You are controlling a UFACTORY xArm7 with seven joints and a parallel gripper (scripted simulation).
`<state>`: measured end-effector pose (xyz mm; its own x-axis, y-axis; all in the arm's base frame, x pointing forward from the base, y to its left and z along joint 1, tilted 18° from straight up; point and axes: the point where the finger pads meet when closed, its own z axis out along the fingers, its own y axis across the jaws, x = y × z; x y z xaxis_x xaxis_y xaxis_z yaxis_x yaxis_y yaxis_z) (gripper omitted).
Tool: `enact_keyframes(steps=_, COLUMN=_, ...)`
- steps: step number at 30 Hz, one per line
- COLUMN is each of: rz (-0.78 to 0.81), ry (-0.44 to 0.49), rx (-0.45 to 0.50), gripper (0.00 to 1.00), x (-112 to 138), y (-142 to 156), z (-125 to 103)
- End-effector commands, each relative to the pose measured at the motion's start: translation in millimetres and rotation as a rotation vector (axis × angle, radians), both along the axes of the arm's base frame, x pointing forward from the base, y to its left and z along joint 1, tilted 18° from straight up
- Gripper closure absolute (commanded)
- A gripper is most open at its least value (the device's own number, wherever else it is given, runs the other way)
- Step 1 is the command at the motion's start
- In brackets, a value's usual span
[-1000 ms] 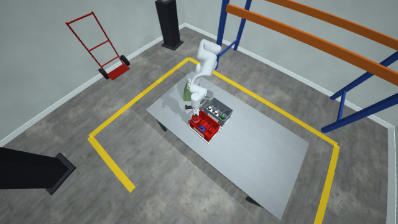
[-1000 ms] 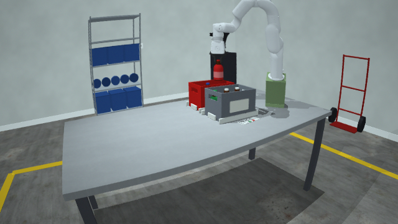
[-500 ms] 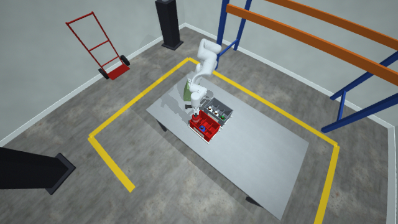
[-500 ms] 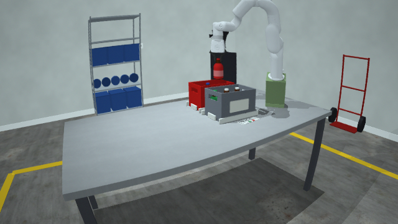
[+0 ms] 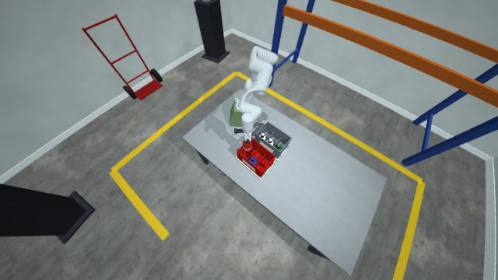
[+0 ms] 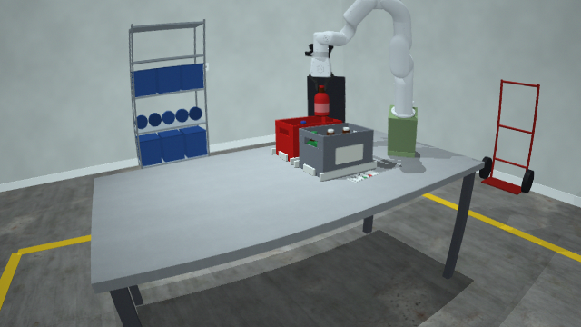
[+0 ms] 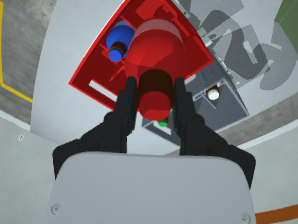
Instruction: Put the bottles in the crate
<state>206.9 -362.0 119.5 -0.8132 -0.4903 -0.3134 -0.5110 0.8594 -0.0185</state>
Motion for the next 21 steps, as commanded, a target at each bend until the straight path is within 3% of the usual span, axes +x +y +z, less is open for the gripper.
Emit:
enact_keyframes(steps=1, rz=-0.002, ry=-0.002, rx=-0.005, gripper=1.0, x=1.0, y=3.2, z=2.9)
enact_keyframes(steps=21, rz=-0.002, ry=-0.002, rx=-0.005, gripper=1.0, x=8.7, y=37.7, z=10.2)
